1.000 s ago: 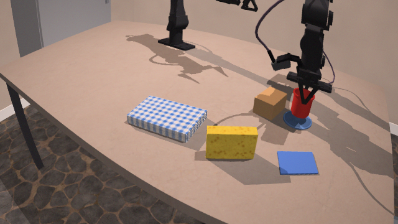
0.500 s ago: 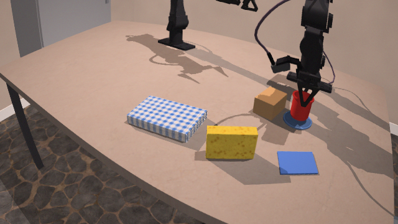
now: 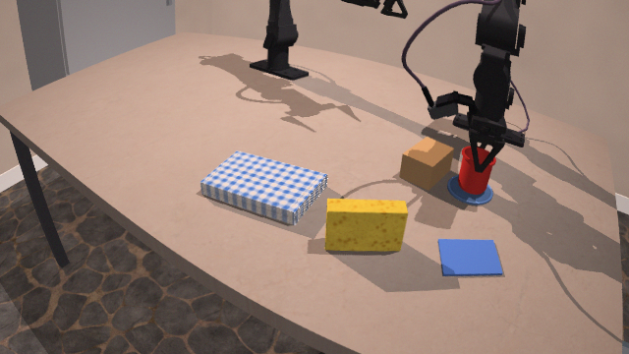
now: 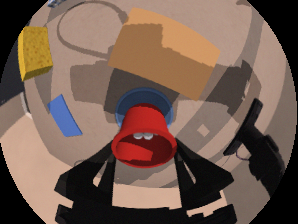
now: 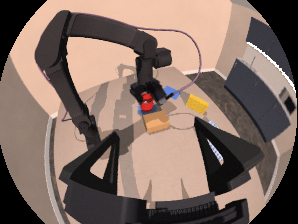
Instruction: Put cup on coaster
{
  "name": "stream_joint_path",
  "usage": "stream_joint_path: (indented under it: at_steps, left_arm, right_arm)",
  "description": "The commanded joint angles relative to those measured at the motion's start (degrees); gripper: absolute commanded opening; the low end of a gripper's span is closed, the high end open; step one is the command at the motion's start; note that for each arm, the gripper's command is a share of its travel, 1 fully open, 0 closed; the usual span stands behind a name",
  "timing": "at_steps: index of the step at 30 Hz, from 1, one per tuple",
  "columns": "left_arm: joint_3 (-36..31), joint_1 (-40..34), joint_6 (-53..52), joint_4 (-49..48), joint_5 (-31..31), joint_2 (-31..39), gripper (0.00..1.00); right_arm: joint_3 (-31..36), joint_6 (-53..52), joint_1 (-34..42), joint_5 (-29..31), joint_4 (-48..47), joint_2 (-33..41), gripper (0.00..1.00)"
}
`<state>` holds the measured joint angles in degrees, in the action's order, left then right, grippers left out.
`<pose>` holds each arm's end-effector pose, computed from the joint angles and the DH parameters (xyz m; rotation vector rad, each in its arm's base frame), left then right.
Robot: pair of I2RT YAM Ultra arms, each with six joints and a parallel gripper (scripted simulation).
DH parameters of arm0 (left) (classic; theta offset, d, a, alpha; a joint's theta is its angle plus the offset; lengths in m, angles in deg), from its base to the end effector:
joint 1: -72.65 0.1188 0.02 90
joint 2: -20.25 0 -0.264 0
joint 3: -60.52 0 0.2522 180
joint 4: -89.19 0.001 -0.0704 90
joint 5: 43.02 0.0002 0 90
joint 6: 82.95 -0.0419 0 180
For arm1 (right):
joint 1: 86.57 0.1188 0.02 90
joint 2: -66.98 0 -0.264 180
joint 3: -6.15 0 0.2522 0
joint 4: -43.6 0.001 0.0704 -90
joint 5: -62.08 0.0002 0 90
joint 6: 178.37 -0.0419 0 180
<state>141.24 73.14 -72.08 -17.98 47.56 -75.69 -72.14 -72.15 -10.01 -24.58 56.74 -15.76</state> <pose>0.2943 0.0031 0.2029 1.9702 2.4049 0.0218 0.0816 0.3352 0.3270 -1.3703 1.3624 0.6620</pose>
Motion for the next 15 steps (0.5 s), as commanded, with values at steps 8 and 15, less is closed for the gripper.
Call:
stream_joint_path:
  at_steps: [8,15]
  left_arm:
    - [-0.10,0.52,-0.53,-1.62,1.11,0.15,0.00]
    - [-0.11,0.52,-0.52,-1.24,1.12,0.15,0.23]
  right_arm:
    - [-1.68,-0.09,0.11,-0.10,-0.51,0.44,1.00]
    - [-1.68,-0.09,0.11,-0.10,-0.51,0.44,1.00]
